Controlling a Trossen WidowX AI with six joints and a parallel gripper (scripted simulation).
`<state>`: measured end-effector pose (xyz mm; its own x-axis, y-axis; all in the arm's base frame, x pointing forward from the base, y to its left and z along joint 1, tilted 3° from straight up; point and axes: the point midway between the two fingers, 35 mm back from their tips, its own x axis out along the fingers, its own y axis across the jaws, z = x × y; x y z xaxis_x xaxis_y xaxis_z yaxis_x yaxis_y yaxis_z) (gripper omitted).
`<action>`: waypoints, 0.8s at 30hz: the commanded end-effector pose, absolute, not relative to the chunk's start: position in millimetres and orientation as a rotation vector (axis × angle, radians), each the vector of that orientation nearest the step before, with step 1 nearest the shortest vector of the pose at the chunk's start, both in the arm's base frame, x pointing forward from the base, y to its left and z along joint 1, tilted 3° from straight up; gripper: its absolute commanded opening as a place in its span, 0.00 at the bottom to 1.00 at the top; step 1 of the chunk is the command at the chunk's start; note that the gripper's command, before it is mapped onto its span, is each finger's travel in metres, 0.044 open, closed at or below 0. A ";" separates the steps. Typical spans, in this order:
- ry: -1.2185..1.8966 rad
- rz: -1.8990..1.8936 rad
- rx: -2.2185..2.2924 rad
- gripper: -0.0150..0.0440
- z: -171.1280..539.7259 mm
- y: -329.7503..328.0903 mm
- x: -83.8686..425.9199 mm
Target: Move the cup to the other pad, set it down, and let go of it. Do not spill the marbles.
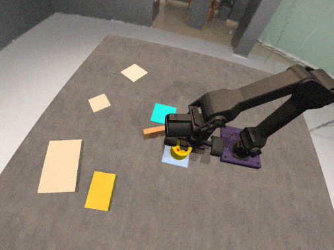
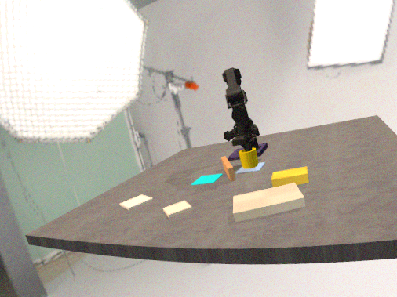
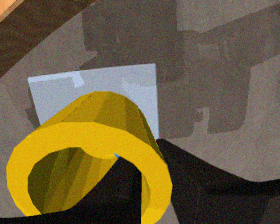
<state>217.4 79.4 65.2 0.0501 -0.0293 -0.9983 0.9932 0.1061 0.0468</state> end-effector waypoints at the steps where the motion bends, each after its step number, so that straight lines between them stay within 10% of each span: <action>1: 1.193 -1.103 1.137 0.25 75.8 80.9 219.8; 24: 1.194 -1.105 1.131 0.25 139.6 84.2 214.8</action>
